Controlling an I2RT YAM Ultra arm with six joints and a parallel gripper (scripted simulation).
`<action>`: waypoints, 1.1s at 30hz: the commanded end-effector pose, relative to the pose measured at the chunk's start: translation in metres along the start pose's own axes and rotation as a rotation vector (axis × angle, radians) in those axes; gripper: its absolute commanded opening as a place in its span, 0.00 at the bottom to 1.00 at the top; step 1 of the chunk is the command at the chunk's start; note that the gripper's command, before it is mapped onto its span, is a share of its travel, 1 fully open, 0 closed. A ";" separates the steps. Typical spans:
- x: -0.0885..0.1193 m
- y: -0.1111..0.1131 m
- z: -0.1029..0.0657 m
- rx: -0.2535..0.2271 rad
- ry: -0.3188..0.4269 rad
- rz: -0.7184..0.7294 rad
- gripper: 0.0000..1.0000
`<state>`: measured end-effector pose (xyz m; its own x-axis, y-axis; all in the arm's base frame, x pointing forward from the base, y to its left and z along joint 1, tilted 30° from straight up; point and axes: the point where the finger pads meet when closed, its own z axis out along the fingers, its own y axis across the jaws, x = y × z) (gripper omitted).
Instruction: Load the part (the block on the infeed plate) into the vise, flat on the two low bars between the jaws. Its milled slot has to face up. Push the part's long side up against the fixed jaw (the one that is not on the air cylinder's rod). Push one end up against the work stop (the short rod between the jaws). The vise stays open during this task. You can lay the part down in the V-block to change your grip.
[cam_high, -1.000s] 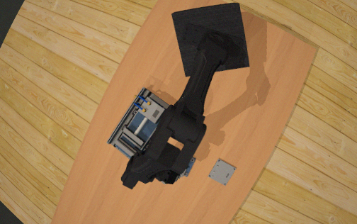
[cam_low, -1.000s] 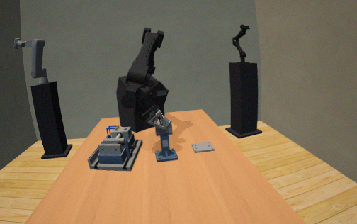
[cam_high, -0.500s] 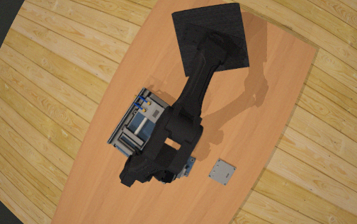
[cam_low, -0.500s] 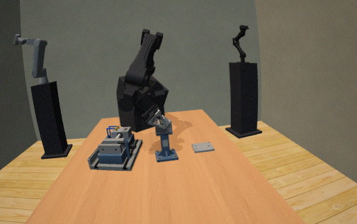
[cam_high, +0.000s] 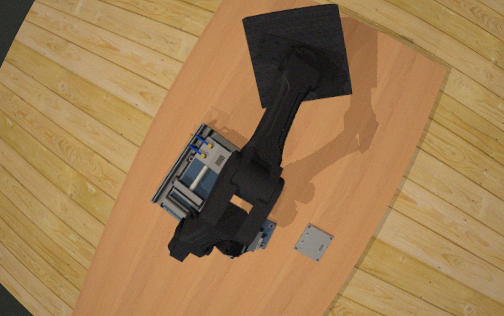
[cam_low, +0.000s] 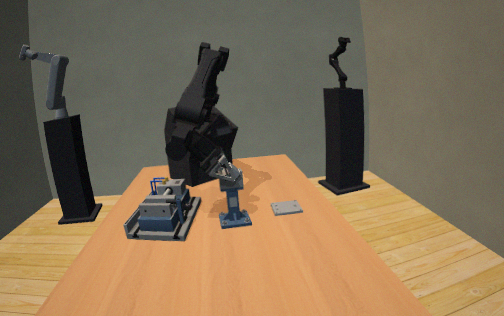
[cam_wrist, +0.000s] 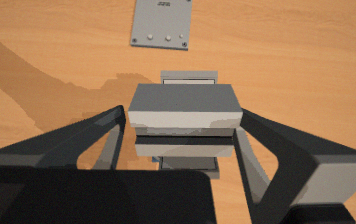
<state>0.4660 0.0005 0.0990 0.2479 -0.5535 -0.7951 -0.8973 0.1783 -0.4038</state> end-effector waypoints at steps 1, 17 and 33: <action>-0.004 -0.010 -0.013 0.031 -0.023 -0.012 0.81; -0.006 -0.011 -0.014 0.034 -0.034 -0.017 0.81; -0.009 -0.013 -0.016 0.038 -0.033 -0.026 0.81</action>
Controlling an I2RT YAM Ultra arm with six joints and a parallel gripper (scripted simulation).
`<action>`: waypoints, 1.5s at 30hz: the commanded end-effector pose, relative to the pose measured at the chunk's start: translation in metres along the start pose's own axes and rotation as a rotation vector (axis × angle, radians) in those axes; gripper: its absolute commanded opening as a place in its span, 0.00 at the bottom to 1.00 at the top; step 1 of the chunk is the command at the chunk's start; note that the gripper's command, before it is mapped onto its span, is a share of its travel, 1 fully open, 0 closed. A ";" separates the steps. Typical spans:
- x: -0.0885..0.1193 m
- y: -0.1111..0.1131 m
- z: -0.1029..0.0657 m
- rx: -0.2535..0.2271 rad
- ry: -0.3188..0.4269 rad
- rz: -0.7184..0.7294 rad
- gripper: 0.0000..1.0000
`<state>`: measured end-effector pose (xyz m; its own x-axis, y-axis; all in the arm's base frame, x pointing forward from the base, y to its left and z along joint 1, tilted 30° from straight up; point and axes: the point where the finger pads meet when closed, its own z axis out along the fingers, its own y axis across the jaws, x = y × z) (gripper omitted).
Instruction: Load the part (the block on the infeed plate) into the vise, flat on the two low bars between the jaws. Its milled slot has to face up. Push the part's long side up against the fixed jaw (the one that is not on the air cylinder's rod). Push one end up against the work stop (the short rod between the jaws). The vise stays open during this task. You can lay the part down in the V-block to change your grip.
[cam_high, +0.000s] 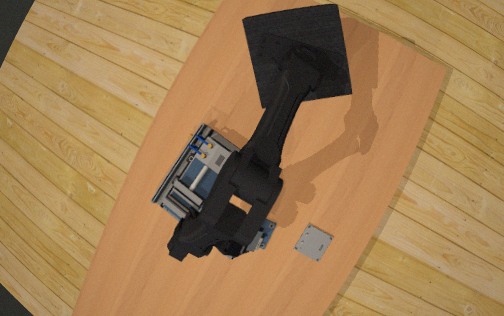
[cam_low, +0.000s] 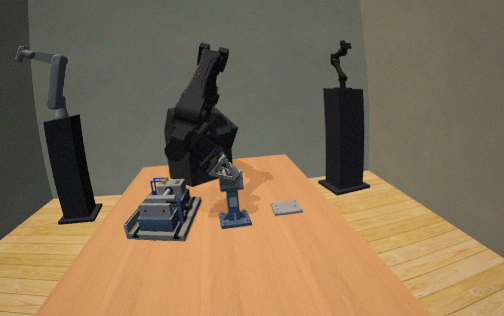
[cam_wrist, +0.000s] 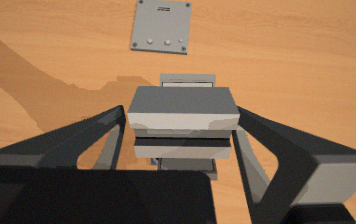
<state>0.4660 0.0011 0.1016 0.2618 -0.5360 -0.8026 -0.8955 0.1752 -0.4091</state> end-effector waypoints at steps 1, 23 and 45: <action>-0.007 -0.012 -0.015 0.037 -0.010 -0.020 0.81; -0.007 -0.012 -0.015 0.037 -0.010 -0.020 0.81; -0.007 -0.012 -0.015 0.037 -0.010 -0.020 0.00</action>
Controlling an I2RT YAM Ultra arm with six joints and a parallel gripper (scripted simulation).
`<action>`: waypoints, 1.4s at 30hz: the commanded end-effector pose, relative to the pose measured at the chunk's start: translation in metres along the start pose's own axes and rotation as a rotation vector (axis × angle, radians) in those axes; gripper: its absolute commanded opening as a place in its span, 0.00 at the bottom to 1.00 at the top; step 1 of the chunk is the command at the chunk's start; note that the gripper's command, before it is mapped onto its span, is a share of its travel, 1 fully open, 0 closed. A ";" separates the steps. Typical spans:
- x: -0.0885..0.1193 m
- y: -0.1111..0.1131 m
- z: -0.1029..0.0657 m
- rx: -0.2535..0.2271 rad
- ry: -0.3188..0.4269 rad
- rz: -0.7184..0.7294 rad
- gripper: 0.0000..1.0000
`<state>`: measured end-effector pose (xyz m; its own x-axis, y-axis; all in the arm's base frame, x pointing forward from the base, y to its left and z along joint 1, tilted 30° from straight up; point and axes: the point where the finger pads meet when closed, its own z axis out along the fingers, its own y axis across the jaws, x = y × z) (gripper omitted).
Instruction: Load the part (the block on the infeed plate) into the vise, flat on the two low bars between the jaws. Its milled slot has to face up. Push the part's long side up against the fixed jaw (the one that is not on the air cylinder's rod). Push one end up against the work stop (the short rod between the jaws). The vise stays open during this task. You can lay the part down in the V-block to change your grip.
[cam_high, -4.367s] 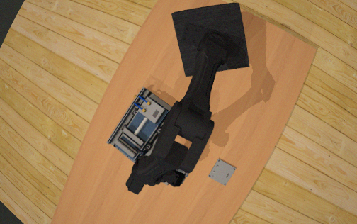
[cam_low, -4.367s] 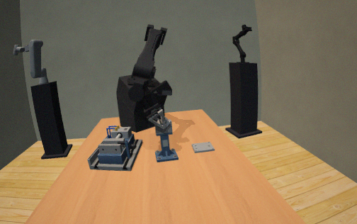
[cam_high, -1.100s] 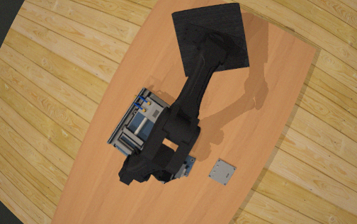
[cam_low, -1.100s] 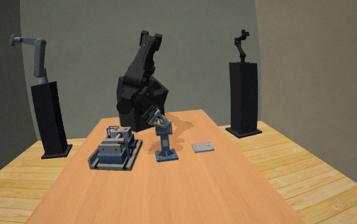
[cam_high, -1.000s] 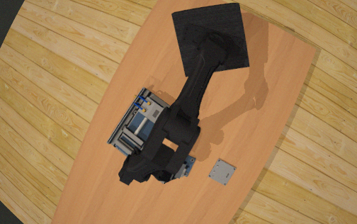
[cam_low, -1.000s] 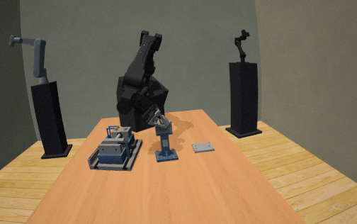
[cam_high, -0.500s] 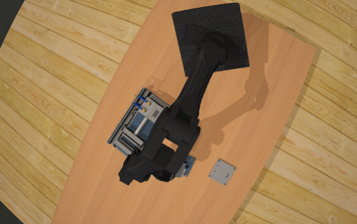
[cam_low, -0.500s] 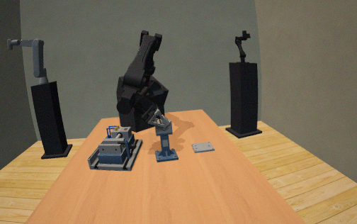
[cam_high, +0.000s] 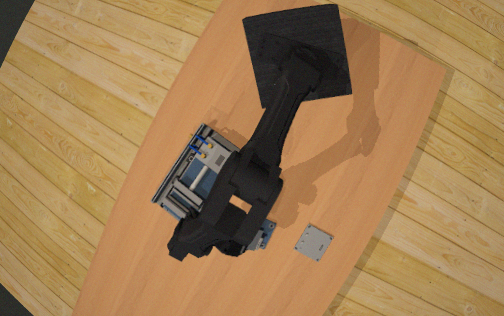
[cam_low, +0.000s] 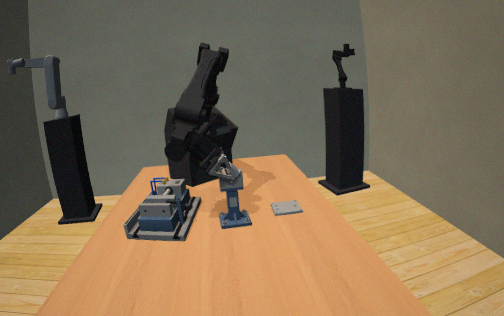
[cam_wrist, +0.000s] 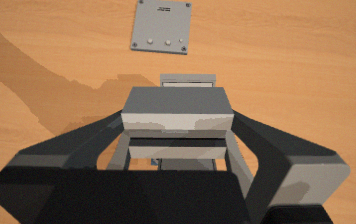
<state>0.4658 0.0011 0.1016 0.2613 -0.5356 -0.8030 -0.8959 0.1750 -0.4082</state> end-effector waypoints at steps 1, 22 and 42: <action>-0.007 -0.012 -0.015 0.038 -0.010 -0.021 0.00; -0.007 -0.012 -0.015 0.038 -0.010 -0.021 0.00; -0.010 -0.003 -0.016 0.031 -0.013 -0.004 0.00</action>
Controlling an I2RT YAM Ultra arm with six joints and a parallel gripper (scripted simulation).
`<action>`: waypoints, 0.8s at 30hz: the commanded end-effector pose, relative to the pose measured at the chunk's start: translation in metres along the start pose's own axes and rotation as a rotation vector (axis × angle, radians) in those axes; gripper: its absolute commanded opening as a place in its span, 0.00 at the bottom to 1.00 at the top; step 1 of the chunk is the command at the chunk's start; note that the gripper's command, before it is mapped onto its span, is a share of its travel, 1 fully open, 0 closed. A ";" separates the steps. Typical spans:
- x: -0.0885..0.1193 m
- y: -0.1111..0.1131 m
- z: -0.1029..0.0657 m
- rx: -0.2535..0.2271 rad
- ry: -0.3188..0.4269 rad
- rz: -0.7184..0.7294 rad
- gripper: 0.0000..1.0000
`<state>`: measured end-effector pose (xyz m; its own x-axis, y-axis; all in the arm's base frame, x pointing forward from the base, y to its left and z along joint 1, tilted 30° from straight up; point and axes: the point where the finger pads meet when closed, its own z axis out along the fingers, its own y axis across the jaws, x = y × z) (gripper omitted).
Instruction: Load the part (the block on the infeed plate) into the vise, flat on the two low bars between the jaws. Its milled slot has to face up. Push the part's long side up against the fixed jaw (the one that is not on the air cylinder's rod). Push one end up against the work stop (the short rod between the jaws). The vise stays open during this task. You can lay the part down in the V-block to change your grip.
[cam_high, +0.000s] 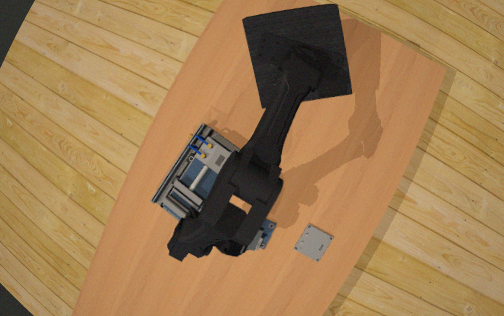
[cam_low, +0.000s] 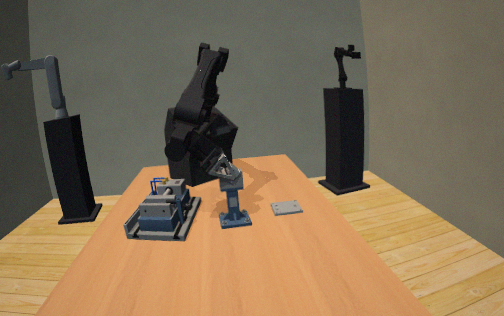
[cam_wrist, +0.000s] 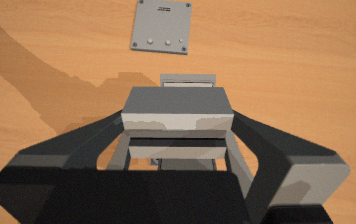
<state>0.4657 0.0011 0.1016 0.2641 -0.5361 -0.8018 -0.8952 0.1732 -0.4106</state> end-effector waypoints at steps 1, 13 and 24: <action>-0.009 -0.001 -0.016 0.028 -0.014 0.006 0.00; -0.015 -0.008 -0.022 0.039 -0.009 -0.020 0.00; -0.021 -0.011 -0.028 0.044 -0.007 -0.031 0.00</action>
<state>0.4596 -0.0016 0.1048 0.2594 -0.5389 -0.8014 -0.8969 0.1732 -0.4068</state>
